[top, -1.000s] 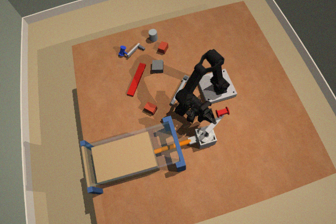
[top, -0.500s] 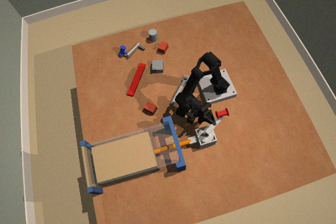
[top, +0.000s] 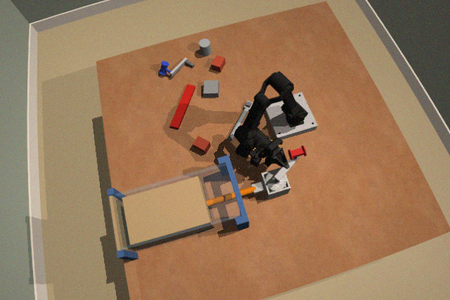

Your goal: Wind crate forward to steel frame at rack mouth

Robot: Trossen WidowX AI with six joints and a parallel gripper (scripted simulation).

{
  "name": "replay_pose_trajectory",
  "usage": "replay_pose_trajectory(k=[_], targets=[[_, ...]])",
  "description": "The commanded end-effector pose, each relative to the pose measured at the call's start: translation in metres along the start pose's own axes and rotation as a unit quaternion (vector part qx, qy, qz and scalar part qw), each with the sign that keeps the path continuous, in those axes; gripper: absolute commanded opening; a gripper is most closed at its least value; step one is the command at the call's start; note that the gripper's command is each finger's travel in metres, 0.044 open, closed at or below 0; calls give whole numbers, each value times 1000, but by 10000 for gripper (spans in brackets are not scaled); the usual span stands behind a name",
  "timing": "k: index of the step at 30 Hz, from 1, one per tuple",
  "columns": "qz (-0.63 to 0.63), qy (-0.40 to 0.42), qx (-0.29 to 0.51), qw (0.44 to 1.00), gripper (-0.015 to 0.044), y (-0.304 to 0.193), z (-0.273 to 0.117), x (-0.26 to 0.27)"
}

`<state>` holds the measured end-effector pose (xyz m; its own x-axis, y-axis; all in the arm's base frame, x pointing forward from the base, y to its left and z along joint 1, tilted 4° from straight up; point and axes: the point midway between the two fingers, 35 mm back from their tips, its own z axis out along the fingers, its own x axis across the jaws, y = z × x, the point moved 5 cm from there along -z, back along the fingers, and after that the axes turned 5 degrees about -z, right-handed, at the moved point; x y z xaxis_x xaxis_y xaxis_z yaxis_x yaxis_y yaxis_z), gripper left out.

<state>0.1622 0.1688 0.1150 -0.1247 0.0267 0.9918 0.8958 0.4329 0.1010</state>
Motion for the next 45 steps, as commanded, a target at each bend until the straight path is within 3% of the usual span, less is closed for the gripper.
replay_pose_trajectory(k=[1,45], targets=[[0,2,-2,1000,0,1,-2,0],[-1,3,2,1000,0,1,-7,-9]])
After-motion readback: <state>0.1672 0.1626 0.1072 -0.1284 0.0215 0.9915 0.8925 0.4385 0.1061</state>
